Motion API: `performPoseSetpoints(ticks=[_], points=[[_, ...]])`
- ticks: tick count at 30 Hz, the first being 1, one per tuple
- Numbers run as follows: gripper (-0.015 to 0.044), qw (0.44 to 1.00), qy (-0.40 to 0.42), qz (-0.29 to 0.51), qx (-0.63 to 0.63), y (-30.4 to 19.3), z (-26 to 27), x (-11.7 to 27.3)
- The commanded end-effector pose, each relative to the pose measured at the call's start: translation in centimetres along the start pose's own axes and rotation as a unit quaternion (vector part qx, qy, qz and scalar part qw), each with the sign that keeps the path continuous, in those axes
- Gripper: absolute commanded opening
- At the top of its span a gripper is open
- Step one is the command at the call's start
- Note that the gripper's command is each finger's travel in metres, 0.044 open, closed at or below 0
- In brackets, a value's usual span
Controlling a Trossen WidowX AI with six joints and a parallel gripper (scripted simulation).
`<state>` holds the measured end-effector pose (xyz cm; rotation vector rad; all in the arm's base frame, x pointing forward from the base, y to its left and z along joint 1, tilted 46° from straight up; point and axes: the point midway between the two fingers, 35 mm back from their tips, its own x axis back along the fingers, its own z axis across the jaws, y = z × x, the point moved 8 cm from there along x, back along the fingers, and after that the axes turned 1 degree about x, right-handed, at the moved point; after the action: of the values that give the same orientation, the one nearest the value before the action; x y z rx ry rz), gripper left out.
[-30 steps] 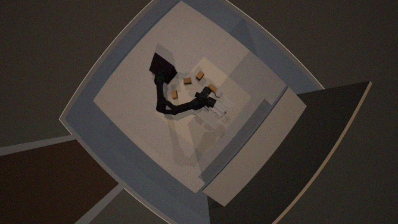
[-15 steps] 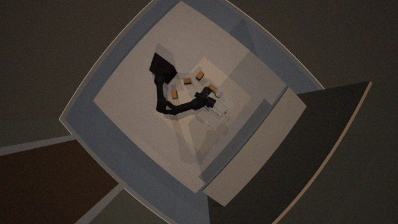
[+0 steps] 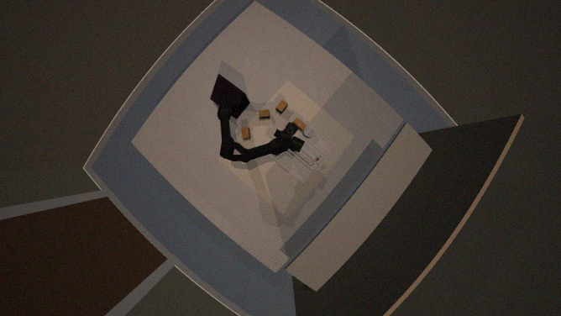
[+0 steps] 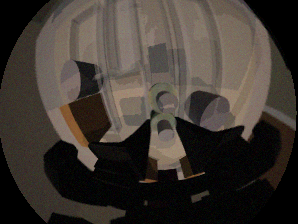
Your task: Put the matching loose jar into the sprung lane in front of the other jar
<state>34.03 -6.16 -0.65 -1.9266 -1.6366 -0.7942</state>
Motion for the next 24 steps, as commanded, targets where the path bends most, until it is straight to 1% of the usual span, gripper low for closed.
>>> performPoseSetpoints(ticks=[1,24], points=[[0.0,1.0,-0.003,-0.004,-0.004,0.09,-0.14,-0.04],[0.0,1.0,-0.003,-0.004,-0.004,-0.29,-0.13,-0.05]])
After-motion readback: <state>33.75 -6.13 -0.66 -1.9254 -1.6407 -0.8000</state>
